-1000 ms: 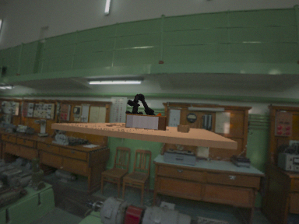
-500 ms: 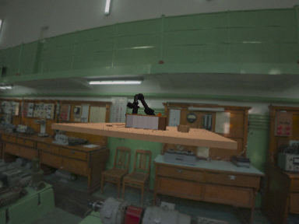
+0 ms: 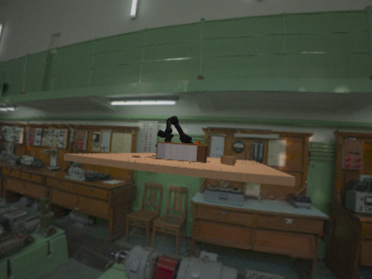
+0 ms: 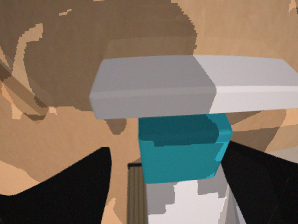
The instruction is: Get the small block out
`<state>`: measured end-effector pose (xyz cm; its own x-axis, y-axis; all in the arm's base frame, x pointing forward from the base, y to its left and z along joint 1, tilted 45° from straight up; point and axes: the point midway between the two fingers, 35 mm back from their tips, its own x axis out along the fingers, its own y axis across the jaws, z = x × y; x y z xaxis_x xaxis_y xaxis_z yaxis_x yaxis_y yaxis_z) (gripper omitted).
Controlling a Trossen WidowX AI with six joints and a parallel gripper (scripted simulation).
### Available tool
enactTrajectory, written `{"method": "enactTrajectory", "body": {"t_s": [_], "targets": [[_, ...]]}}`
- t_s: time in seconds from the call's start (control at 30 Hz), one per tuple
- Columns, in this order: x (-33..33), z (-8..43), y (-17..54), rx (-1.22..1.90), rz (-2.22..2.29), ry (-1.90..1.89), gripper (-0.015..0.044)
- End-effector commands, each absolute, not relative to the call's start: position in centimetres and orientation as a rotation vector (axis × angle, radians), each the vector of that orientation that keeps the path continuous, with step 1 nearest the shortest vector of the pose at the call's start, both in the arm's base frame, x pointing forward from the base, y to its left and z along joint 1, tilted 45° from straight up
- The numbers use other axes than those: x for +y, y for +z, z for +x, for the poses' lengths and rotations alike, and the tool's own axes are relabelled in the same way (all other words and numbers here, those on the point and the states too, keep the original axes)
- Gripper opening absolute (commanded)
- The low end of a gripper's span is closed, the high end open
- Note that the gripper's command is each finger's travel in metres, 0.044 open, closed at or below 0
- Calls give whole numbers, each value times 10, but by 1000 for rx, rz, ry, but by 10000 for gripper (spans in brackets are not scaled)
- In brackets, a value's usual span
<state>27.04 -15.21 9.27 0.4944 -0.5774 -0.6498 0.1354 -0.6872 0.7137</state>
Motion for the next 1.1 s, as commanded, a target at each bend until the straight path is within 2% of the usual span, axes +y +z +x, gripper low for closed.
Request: {"method": "enactTrajectory", "body": {"t_s": [0.0,0.23,0.33,0.4,0.77,1.07], "targets": [[-154,269,86,-350,2001,-1248,259],[-154,269,86,-350,2001,-1248,75],[-154,269,86,-350,2001,-1248,55],[-151,269,88,-350,2002,-1249,3],[-112,265,129,-352,2009,-1244,0],[-107,264,131,-283,1919,-1245,0]]}}
